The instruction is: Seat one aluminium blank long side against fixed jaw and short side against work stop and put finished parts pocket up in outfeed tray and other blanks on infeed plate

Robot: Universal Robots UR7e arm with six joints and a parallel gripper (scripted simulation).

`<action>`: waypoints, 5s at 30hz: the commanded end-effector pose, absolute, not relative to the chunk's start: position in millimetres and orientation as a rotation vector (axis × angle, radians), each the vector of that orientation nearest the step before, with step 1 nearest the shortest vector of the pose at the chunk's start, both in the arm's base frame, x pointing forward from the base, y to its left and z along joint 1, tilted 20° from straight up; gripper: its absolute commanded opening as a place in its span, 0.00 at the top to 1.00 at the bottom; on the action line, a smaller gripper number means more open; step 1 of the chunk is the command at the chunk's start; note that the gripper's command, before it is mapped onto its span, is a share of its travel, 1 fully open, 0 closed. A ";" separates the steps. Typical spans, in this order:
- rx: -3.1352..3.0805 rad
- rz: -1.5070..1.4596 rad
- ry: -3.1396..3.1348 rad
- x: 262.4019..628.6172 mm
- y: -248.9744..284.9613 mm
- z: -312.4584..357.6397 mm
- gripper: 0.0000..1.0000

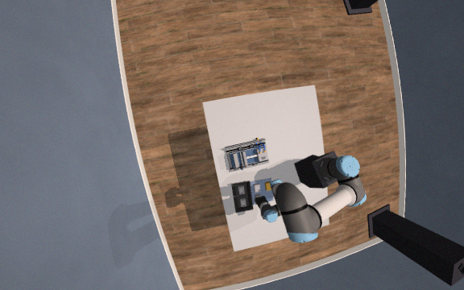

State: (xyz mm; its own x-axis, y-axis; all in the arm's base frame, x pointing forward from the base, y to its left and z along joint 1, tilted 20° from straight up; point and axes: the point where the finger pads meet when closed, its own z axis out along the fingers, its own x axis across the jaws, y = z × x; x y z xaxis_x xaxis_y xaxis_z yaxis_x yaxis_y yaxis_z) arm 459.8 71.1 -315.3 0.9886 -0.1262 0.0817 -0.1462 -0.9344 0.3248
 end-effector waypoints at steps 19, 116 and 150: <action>2.797 0.087 -0.197 460.3 71.3 -314.8 0.00; 2.797 0.087 -0.197 458.6 87.2 -270.0 1.00; 2.798 0.086 -0.196 458.2 107.0 -202.3 1.00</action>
State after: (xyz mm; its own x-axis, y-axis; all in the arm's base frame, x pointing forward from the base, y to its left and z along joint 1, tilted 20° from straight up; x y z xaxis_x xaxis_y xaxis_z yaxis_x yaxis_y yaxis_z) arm 455.8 110.0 -204.1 0.9887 -0.1259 0.0818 -0.1459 -0.9345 0.3246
